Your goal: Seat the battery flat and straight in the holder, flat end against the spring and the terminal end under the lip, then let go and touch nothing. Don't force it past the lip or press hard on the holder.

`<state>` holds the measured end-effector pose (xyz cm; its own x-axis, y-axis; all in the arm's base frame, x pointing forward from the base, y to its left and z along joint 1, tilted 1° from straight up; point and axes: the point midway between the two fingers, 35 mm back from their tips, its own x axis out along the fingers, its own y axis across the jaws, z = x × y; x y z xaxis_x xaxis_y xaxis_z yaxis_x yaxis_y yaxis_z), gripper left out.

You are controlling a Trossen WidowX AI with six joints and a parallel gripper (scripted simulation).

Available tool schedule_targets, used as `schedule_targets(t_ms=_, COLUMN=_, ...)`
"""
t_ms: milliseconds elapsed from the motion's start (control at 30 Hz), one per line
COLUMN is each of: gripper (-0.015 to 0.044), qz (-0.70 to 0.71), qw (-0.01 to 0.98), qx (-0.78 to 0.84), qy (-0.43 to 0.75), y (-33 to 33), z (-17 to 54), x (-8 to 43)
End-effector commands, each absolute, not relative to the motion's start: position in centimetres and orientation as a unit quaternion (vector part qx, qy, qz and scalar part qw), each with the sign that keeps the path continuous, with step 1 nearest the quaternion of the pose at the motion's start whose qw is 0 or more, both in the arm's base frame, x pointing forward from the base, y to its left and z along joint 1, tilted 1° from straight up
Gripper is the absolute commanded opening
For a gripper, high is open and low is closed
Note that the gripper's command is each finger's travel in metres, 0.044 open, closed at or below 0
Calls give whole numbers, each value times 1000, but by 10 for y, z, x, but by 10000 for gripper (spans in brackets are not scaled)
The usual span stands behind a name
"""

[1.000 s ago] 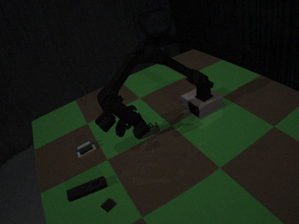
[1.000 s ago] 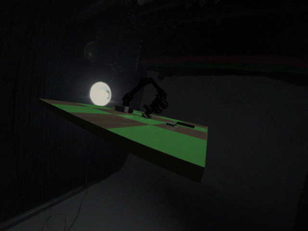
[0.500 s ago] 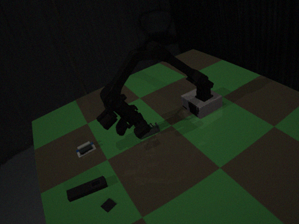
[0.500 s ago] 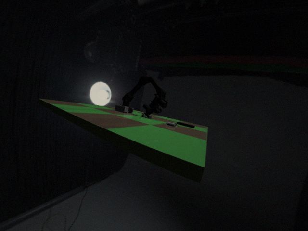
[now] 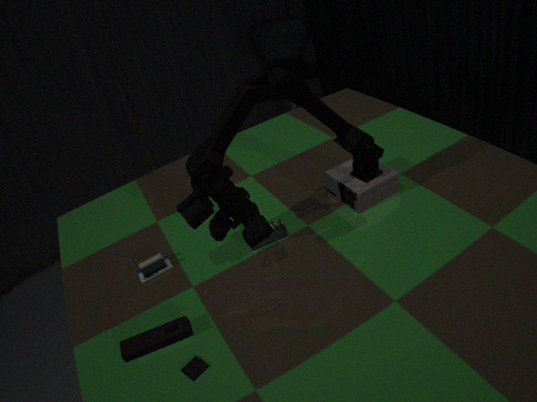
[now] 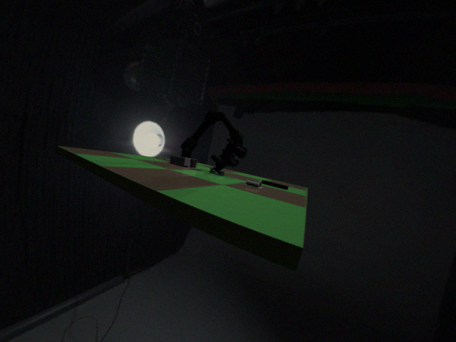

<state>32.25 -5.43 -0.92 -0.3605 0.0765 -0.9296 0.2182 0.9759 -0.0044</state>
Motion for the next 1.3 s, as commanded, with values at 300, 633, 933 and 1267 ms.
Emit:
schedule_targets(t_ms=300, gripper=74, qz=-69, qw=594, qx=87, qy=797, y=-55, z=-12, x=326)
schedule_targets(t_ms=633, gripper=74, qz=-71, qw=612, qx=85, qy=783, y=-55, z=-13, x=325)
schedule_targets(t_ms=933, gripper=74, qz=-73, qw=627, qx=84, qy=771, y=-55, z=-14, x=323)
schedule_targets(t_ms=1267, gripper=74, qz=-75, qw=644, qx=83, qy=757, y=-54, z=-15, x=321)
